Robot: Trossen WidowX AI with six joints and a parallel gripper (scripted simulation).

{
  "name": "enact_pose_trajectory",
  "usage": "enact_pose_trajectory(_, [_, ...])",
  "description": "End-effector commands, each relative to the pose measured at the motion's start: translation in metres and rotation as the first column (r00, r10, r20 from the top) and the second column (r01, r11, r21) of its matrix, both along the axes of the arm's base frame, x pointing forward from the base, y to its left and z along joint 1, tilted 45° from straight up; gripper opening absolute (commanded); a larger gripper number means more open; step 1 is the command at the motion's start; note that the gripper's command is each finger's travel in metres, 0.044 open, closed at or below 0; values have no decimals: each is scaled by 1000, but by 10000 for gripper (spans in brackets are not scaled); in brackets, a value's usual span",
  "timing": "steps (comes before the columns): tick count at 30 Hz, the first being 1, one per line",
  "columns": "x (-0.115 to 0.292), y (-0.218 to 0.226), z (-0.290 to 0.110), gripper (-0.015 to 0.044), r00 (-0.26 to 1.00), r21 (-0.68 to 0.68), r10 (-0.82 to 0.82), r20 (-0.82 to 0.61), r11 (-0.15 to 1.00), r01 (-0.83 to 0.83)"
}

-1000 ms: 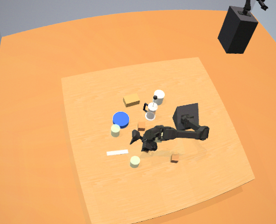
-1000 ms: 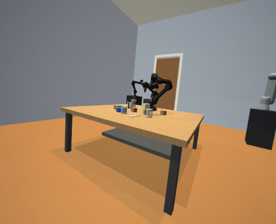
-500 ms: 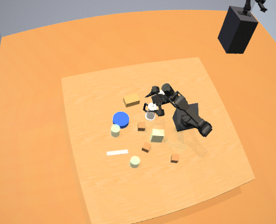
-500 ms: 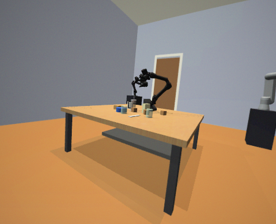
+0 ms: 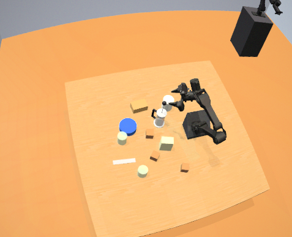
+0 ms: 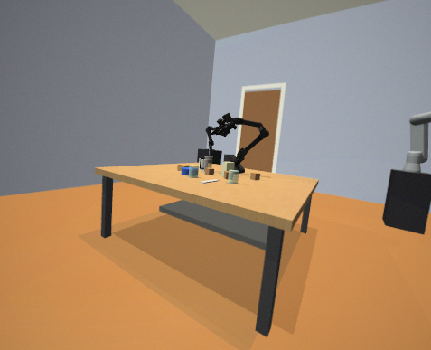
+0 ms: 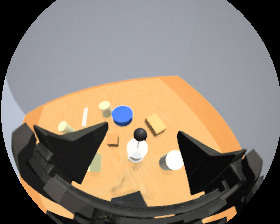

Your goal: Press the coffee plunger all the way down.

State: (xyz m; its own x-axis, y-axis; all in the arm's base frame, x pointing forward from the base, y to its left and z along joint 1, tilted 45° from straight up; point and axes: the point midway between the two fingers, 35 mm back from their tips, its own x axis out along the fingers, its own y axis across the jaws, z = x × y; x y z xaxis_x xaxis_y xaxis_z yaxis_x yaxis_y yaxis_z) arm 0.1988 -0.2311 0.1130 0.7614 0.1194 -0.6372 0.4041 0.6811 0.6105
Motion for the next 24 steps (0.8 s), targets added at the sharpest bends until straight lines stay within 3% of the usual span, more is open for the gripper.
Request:
enact_pose_trajectory(1, [-2,18,-16,440,1000,12,-6,0,1000,6])
enact_pose_trajectory(24, [13,36,-46,440,1000,11,-6,-1,1000,6])
